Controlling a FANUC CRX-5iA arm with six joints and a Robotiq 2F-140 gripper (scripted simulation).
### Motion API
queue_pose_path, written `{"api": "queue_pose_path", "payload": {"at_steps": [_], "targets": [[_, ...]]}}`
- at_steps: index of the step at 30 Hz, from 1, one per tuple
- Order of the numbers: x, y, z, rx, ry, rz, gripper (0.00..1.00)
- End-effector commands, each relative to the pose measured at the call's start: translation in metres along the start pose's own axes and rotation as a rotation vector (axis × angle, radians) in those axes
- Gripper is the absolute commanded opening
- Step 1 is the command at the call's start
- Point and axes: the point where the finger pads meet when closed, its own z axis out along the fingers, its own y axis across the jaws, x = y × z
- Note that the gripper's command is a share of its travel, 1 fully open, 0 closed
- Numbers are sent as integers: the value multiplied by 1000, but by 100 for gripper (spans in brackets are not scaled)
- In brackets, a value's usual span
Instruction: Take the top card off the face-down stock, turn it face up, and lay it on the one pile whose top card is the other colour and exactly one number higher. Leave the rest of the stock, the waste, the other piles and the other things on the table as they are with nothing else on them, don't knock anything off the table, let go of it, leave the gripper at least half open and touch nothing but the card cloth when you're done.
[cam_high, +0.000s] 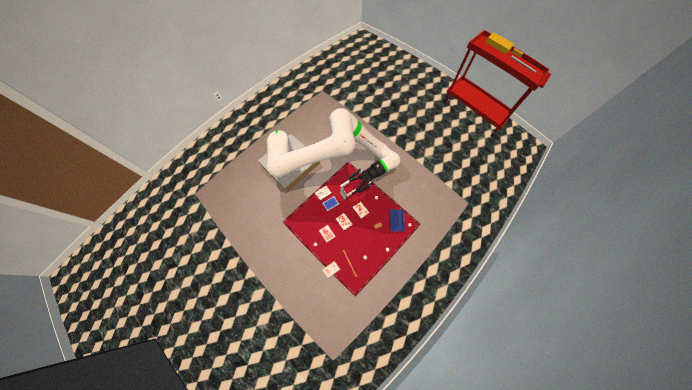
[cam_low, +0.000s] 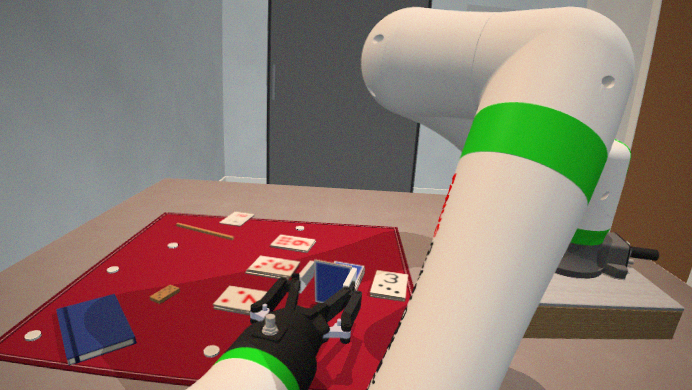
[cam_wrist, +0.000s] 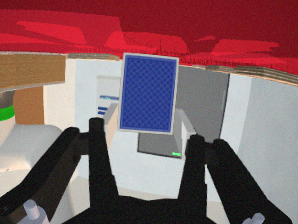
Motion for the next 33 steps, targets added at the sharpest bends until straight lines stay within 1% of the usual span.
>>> {"api": "queue_pose_path", "payload": {"at_steps": [1, 33], "targets": [[5, -2, 1, -1, -14, -8, 43], [8, -2, -3, -1, -14, -8, 43]]}}
